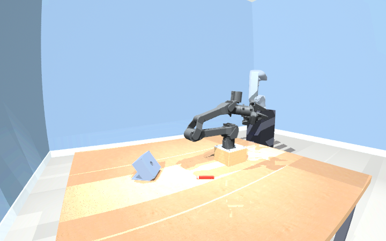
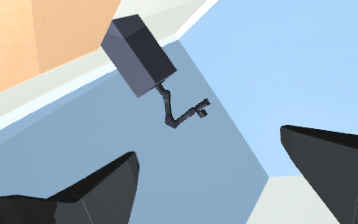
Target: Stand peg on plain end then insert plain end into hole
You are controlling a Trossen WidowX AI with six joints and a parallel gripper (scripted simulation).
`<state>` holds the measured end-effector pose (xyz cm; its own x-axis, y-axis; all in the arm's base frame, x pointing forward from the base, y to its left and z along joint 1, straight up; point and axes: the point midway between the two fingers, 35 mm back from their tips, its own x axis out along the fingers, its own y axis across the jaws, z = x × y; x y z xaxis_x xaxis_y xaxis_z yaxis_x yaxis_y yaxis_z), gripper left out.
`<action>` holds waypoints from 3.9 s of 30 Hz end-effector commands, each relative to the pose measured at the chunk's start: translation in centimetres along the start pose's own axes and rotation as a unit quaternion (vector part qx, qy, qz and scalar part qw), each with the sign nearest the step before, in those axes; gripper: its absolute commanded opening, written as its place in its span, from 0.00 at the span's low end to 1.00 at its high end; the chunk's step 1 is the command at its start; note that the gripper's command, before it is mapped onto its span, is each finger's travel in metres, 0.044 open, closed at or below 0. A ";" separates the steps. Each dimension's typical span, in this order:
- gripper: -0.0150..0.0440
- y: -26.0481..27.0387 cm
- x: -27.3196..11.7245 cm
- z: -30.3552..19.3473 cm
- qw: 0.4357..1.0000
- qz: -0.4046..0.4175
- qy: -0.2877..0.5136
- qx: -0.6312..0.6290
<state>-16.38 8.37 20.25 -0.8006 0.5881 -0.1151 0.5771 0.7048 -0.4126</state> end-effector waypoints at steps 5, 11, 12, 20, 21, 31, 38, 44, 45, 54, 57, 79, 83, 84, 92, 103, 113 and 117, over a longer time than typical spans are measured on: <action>1.00 -1.8 -0.2 0.9 0.998 -0.040 -0.037 0.026; 1.00 -4.9 -1.0 2.7 0.987 -0.100 -0.107 0.068; 1.00 -5.4 -1.3 3.0 0.984 -0.110 -0.119 0.074; 1.00 -9.2 -3.7 5.4 0.951 -0.173 -0.226 0.119; 1.00 -9.6 -4.0 5.8 0.946 -0.180 -0.240 0.124; 1.00 -13.4 -9.0 8.9 0.881 -0.223 -0.386 0.158; 1.00 -15.0 -13.8 11.0 0.824 -0.230 -0.490 0.164; 1.00 -15.4 -18.5 12.6 0.772 -0.219 -0.577 0.154; 1.00 -15.4 -19.3 12.8 0.763 -0.216 -0.590 0.151; 1.00 -13.5 -27.3 14.4 0.686 -0.169 -0.701 0.103; 1.00 -12.1 -30.0 14.7 0.662 -0.147 -0.730 0.079; 1.00 10.2 -42.8 12.4 0.608 0.066 -0.774 -0.166; 1.00 15.8 -42.2 11.2 0.625 0.081 -0.748 -0.208; 1.00 17.2 -41.9 10.9 0.629 0.082 -0.742 -0.217; 1.00 26.9 -37.0 8.5 0.690 0.094 -0.671 -0.254; 1.00 33.6 -28.9 7.0 0.759 0.073 -0.602 -0.235; 1.00 34.3 -28.9 8.2 0.759 0.073 -0.602 -0.235; 1.00 34.7 -28.8 8.8 0.759 0.073 -0.602 -0.235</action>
<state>25.51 12.38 1.98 -0.1160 0.0826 -0.9898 0.4359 0.8997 0.0240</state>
